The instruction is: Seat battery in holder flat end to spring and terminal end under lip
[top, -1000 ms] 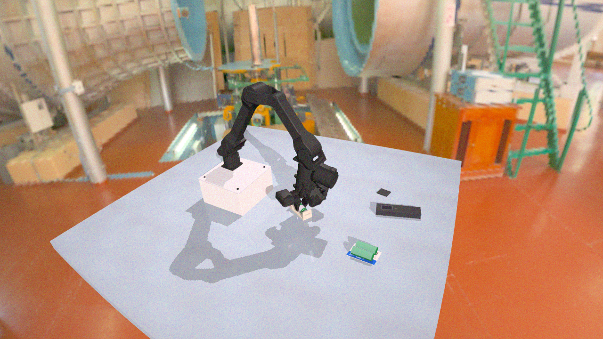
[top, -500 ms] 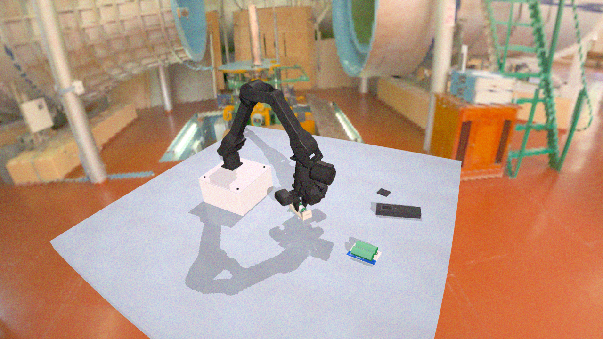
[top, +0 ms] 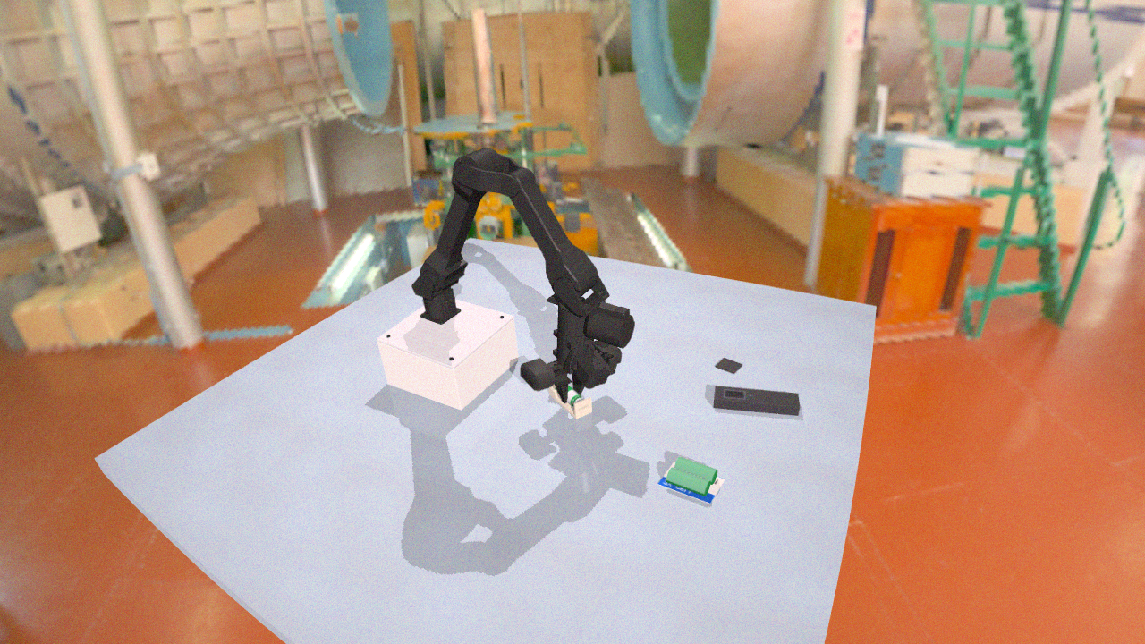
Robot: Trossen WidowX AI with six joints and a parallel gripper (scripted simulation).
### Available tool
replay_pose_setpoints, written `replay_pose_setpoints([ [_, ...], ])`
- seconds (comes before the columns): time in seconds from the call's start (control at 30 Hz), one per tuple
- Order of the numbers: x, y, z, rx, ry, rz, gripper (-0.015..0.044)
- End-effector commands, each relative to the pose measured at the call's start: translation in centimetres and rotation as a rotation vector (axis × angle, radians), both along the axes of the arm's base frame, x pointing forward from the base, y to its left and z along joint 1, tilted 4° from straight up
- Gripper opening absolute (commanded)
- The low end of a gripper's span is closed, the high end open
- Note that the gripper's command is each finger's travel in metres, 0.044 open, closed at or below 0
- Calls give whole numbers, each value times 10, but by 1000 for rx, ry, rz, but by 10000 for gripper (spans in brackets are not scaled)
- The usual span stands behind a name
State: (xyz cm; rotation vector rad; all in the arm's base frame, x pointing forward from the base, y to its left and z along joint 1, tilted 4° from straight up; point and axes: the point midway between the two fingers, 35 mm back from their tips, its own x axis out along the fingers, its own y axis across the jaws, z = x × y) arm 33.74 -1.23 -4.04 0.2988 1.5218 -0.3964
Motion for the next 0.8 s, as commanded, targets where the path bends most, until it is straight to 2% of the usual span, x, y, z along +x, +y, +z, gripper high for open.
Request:
replay_pose_setpoints([
  [0.0,4,-3,1,-17,-22,-7,87],
  [0.77,-10,3,-2,-10,-24,-7,87],
])
